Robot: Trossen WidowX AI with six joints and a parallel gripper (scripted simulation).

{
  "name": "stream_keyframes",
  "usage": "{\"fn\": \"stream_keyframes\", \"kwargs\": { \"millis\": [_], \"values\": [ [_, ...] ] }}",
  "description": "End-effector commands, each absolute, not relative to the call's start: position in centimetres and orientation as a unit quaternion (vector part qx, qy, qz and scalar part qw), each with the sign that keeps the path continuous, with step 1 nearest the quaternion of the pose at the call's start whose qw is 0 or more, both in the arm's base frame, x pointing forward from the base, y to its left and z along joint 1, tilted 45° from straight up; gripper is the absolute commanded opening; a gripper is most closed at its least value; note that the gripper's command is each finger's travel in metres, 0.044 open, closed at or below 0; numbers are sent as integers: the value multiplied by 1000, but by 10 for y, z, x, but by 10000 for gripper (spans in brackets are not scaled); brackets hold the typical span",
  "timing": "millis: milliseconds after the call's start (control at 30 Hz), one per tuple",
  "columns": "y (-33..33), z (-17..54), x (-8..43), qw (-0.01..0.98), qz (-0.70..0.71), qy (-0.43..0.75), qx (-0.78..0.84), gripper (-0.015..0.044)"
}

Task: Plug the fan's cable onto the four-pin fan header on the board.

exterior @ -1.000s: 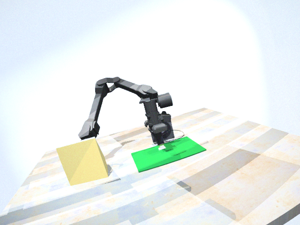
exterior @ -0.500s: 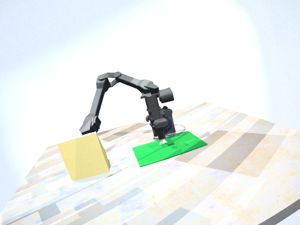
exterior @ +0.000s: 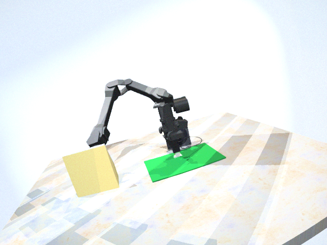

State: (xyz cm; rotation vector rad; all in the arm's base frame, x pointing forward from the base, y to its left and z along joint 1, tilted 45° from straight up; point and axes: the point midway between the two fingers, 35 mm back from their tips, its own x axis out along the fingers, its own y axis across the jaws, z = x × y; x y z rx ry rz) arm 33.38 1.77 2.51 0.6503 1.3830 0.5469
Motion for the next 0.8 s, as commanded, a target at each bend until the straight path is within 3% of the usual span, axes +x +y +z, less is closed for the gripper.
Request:
{"fn": "stream_keyframes", "kwargs": {
  "millis": [0, 767],
  "values": [
    [19, 24, 333, 687, 244, 618, 295, 0],
    [30, 14, 335, 687, 244, 618, 295, 0]
  ]
}}
